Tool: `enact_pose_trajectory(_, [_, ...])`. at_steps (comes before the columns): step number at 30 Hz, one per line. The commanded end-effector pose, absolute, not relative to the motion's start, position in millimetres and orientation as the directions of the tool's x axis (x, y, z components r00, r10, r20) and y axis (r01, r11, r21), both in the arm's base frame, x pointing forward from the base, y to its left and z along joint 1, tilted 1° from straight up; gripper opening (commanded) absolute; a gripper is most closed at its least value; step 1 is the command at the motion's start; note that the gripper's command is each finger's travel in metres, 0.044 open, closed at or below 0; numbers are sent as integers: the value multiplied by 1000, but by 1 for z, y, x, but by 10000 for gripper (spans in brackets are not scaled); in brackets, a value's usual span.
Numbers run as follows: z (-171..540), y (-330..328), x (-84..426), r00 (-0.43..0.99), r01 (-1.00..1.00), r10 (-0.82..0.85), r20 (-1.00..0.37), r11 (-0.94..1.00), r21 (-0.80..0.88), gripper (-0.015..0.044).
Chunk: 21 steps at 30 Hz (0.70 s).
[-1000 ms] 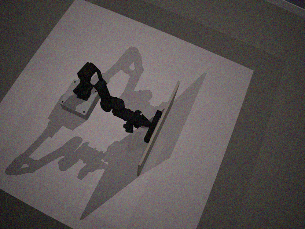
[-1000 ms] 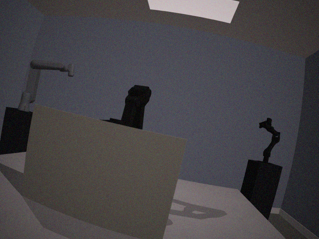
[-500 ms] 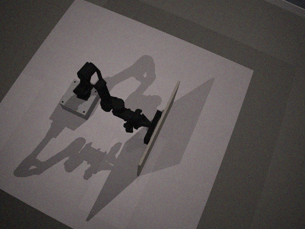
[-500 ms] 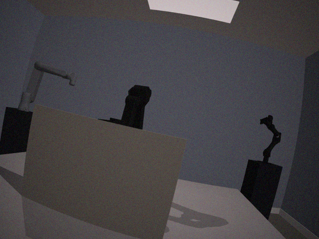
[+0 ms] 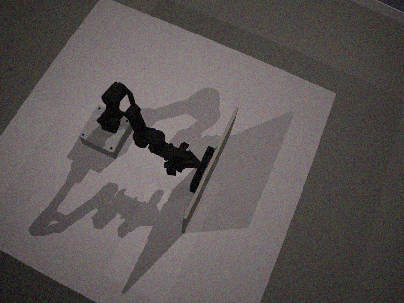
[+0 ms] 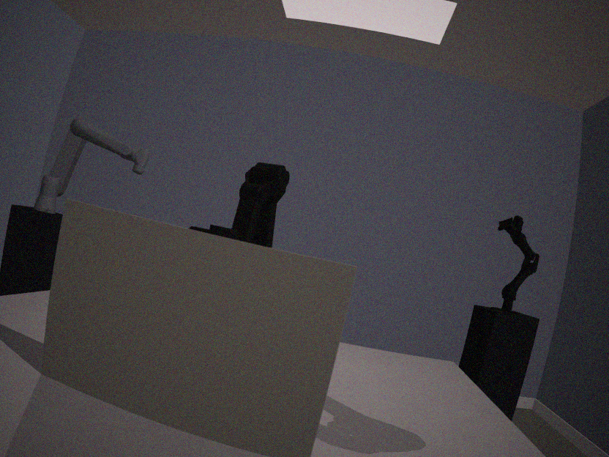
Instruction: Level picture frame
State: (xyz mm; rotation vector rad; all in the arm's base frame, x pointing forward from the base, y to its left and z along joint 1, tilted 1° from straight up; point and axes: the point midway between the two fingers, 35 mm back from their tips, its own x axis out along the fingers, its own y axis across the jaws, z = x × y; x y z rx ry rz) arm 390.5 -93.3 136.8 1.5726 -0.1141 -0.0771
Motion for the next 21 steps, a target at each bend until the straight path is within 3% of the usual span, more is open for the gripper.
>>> enact_pose_trajectory(1, [137, -93, 391, 992, -20, -122, 22, 18, 1000, 0])
enact_pose_trajectory(5, [137, -93, 391, 992, -17, -123, 22, 39, 999, 0])
enact_pose_trajectory(15, [137, -93, 390, 992, -20, -122, 23, 23, 1000, 260])
enact_pose_trajectory(21, [136, -92, 372, 992, -26, -122, 22, -31, 999, 260])
